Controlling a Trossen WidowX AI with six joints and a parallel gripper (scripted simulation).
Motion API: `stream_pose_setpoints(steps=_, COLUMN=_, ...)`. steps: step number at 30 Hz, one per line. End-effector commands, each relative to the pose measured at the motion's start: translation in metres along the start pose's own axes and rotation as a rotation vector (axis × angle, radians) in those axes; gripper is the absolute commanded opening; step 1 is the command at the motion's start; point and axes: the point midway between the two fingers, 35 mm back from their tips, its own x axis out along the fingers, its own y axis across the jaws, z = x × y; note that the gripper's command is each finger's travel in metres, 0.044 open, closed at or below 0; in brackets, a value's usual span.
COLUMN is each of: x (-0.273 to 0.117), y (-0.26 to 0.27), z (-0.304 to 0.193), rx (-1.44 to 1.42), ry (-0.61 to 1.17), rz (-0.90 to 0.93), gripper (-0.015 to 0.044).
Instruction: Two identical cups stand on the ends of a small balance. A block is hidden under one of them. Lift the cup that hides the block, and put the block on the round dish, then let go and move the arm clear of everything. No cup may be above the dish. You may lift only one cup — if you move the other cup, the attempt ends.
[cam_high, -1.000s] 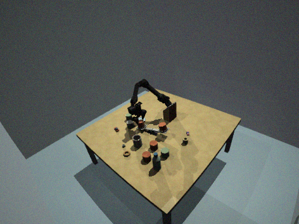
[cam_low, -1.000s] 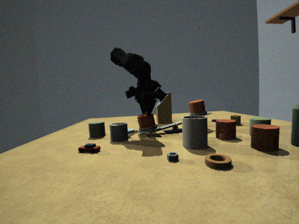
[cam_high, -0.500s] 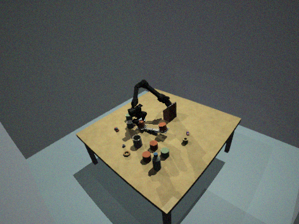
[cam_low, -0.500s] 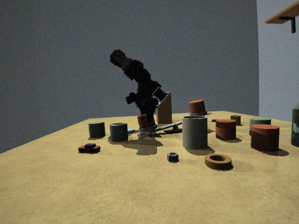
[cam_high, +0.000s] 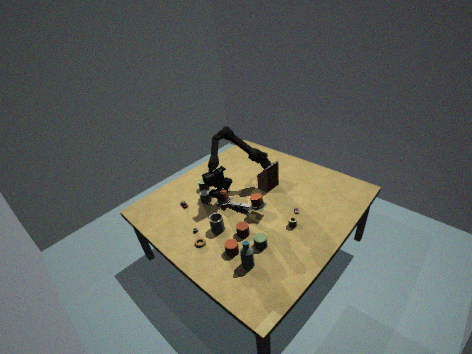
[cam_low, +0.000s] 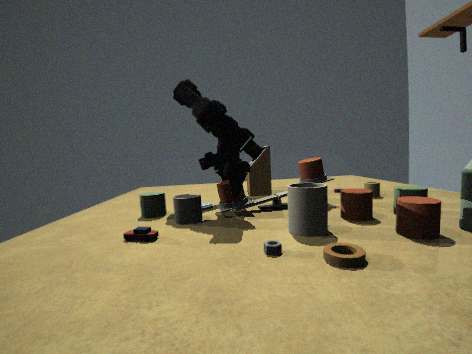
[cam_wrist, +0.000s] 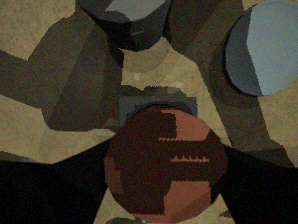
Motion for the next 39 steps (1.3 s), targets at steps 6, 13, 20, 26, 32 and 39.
stream_pose_setpoints(steps=6, x=0.000, y=0.000, z=-0.001, rx=-0.004, ry=0.004, rz=0.001, gripper=0.0255)
stream_pose_setpoints(steps=13, x=-0.006, y=0.002, z=-0.001, rx=-0.004, ry=0.006, rz=0.002, gripper=0.0072)
stream_pose_setpoints(steps=20, x=-0.014, y=0.004, z=-0.002, rx=-0.003, ry=0.009, rz=0.003, gripper=0.0000)
stream_pose_setpoints(steps=26, x=-0.021, y=0.005, z=-0.002, rx=-0.003, ry=0.011, rz=0.004, gripper=0.0000)
stream_pose_setpoints(steps=32, x=-0.029, y=0.006, z=-0.002, rx=-0.003, ry=0.013, rz=0.004, gripper=0.0000)
stream_pose_setpoints(steps=39, x=-0.037, y=0.007, z=-0.002, rx=-0.003, ry=0.015, rz=0.005, gripper=0.0000)
